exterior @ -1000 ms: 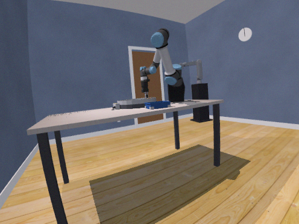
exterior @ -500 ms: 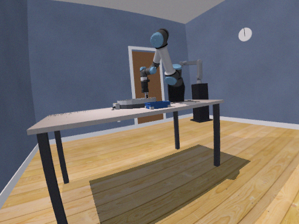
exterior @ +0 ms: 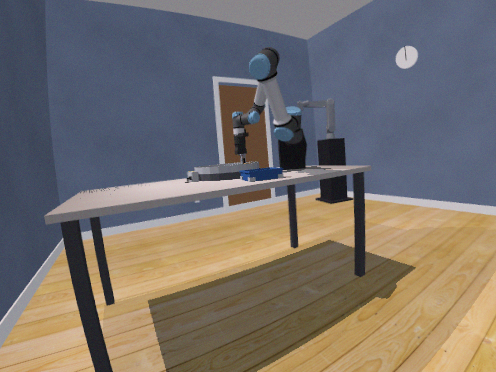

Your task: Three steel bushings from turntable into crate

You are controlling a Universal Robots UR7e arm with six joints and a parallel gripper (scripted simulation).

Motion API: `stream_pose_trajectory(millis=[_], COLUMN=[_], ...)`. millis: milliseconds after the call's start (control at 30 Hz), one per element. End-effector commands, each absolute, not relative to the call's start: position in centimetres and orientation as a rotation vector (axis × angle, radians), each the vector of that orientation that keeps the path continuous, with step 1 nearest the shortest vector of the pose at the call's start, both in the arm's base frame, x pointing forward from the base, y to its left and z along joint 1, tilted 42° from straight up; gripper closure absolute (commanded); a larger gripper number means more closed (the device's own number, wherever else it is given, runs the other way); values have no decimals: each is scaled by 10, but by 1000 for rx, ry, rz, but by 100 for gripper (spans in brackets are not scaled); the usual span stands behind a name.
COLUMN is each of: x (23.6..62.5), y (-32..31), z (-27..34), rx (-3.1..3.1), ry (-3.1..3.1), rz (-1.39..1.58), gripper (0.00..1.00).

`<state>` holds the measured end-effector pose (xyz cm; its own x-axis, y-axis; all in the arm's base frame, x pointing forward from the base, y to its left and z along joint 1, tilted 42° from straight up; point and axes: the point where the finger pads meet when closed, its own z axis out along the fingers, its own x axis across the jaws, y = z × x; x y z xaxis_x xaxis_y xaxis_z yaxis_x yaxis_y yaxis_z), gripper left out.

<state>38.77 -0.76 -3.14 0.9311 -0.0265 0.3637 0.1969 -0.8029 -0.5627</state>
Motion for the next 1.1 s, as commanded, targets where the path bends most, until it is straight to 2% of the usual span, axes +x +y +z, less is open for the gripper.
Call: stream_pose_trajectory(millis=[0, 1067], x=[388, 391], y=[-7, -3], z=[-33, -38], rx=[-2462, -2462], ry=[-120, -120], rz=[-476, -476], gripper=[60, 60])
